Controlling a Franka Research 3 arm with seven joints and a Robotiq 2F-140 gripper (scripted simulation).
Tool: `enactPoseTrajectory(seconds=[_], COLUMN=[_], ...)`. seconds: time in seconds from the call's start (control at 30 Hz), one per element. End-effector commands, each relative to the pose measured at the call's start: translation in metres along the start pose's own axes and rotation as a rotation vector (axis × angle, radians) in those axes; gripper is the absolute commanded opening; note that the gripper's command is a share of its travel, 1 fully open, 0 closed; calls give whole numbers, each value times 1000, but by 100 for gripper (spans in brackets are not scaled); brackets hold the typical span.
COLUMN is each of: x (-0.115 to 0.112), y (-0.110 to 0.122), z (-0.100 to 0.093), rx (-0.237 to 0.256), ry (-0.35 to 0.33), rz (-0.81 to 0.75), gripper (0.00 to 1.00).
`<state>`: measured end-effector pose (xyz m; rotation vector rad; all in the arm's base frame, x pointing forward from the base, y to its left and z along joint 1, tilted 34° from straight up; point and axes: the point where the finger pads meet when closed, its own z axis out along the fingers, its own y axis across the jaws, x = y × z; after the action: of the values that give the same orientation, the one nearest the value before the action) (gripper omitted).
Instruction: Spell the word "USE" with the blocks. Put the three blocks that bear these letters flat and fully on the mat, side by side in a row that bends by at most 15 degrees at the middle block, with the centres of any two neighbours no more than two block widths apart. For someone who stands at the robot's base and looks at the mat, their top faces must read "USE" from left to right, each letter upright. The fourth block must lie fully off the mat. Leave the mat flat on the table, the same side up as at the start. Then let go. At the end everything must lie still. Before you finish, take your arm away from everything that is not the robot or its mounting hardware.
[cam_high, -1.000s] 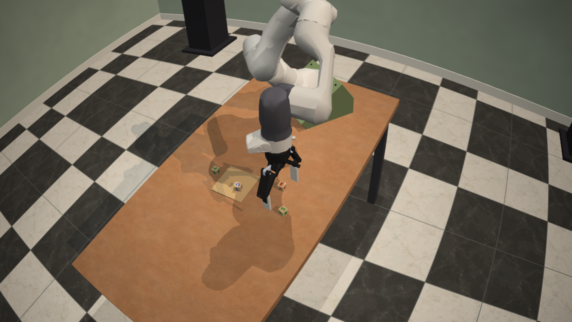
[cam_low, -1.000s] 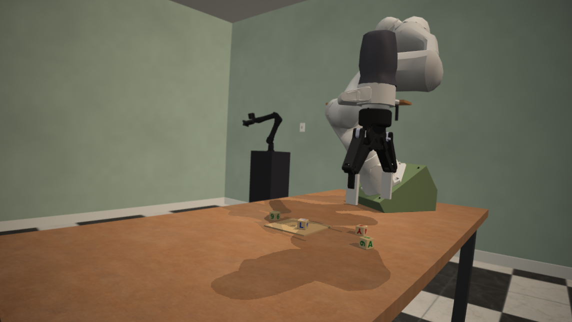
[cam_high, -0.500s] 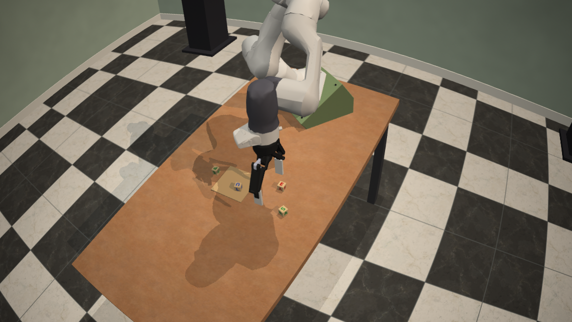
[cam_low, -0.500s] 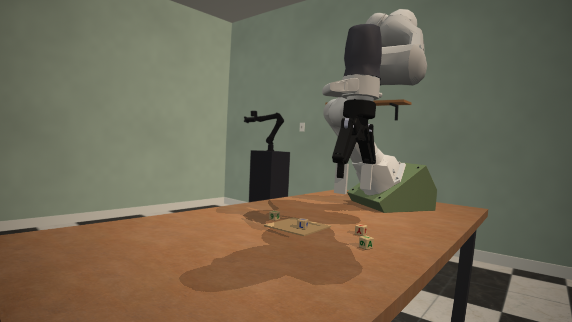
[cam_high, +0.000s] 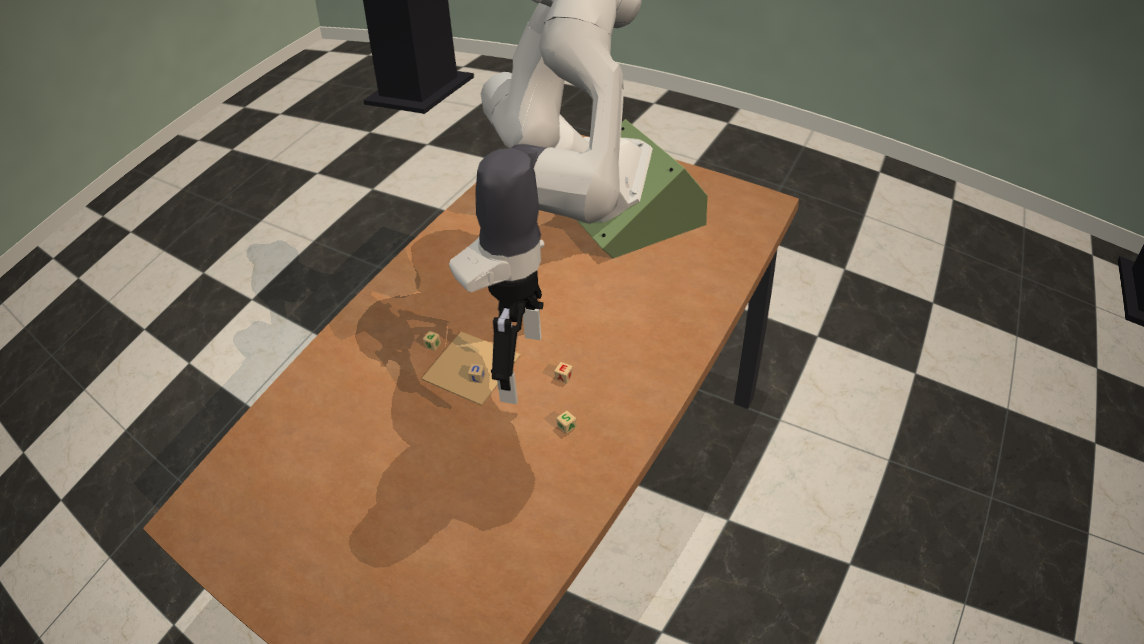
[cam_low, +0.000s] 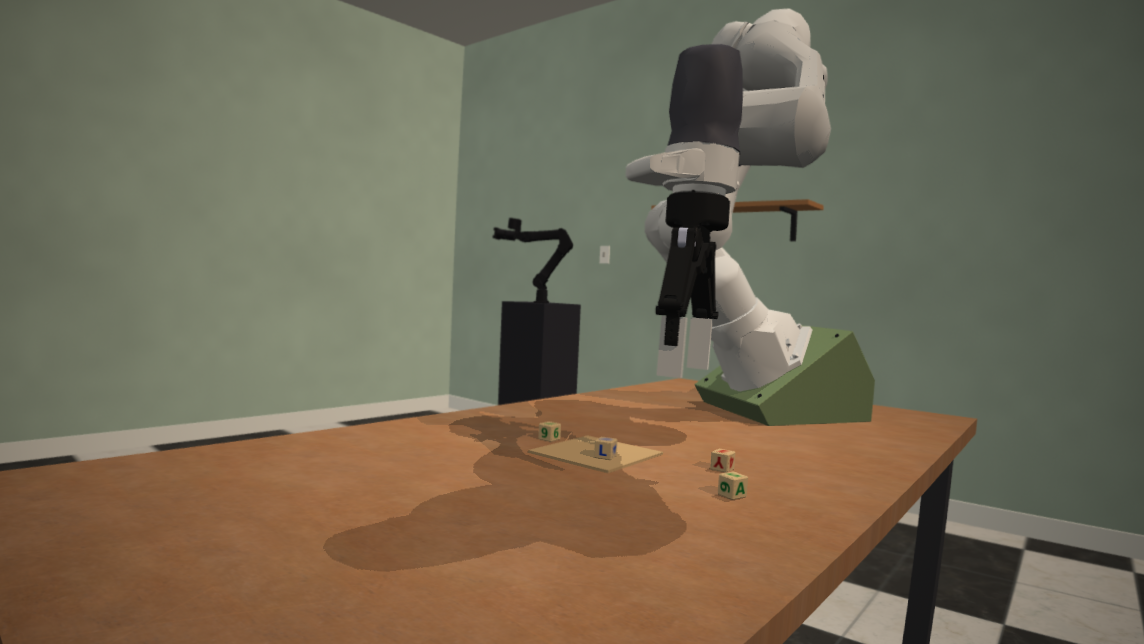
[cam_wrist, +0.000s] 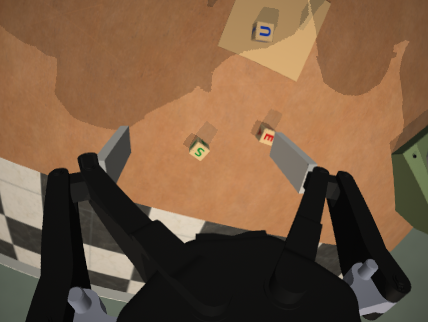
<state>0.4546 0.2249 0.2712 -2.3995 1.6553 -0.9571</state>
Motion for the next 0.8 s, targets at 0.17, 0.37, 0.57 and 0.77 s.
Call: enactPoseTrajectory(seconds=[0.17, 0.37, 0.57, 0.77], x=[19, 29, 40, 50], y=[0, 3, 6, 10], z=[-4, -5, -6, -7], rx=[13, 14, 14, 13], ry=[15, 18, 20, 21], rz=[-214, -301, -392, -485], gripper=[100, 100, 100, 100])
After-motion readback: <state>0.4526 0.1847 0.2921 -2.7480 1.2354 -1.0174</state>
